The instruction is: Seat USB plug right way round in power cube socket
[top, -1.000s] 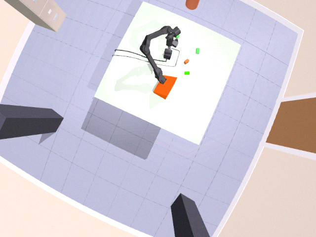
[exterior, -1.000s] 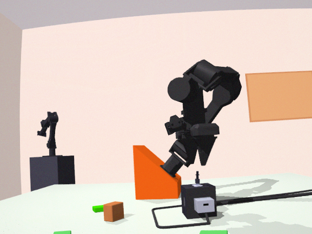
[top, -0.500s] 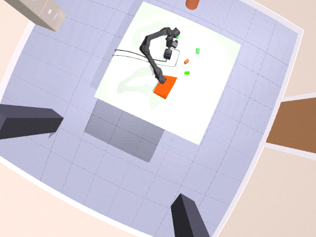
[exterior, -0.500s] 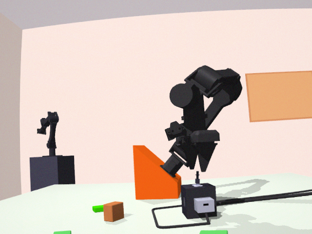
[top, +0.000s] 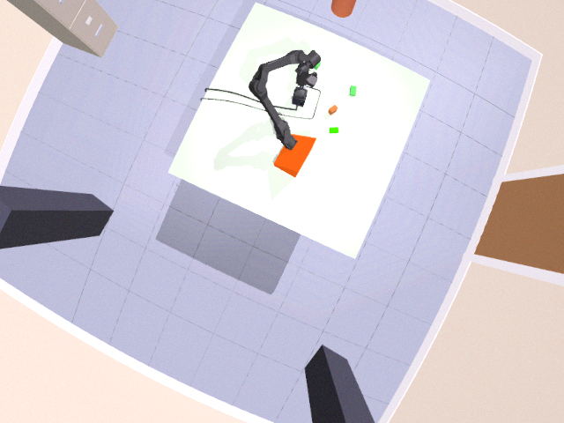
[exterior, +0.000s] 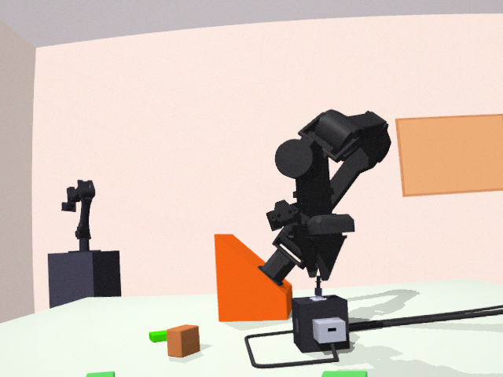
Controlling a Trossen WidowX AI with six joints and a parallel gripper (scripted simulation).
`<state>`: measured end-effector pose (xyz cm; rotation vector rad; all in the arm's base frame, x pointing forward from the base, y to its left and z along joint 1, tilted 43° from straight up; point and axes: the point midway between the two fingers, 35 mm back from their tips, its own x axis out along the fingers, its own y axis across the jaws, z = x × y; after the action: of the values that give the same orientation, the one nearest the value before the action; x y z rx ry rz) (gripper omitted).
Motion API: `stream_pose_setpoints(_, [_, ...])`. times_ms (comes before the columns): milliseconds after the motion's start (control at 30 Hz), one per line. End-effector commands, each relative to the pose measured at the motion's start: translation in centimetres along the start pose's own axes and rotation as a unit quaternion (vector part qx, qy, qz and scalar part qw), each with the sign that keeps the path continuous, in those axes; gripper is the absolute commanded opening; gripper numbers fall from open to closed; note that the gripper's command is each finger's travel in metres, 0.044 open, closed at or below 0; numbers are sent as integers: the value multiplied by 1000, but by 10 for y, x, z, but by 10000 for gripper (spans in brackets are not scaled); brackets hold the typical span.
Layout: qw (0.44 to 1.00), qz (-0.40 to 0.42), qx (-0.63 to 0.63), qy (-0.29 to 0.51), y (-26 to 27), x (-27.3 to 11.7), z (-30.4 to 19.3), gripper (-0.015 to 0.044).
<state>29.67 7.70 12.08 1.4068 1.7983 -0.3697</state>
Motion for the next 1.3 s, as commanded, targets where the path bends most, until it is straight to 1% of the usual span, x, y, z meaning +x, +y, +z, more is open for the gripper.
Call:
stream_pose_setpoints(0, [1000, 1, 0, 0, 0, 0, 0, 204])
stream_pose_setpoints(233, [1000, 1, 0, 0, 0, 0, 0, 20])
stream_pose_setpoints(333, [1000, 1, 0, 0, 0, 0, 0, 0])
stream_pose_setpoints(867, [1000, 0, 0, 0, 0, 0, 0, 0])
stream_pose_setpoints(1267, [1000, 0, 0, 0, 0, -8, 0, 0])
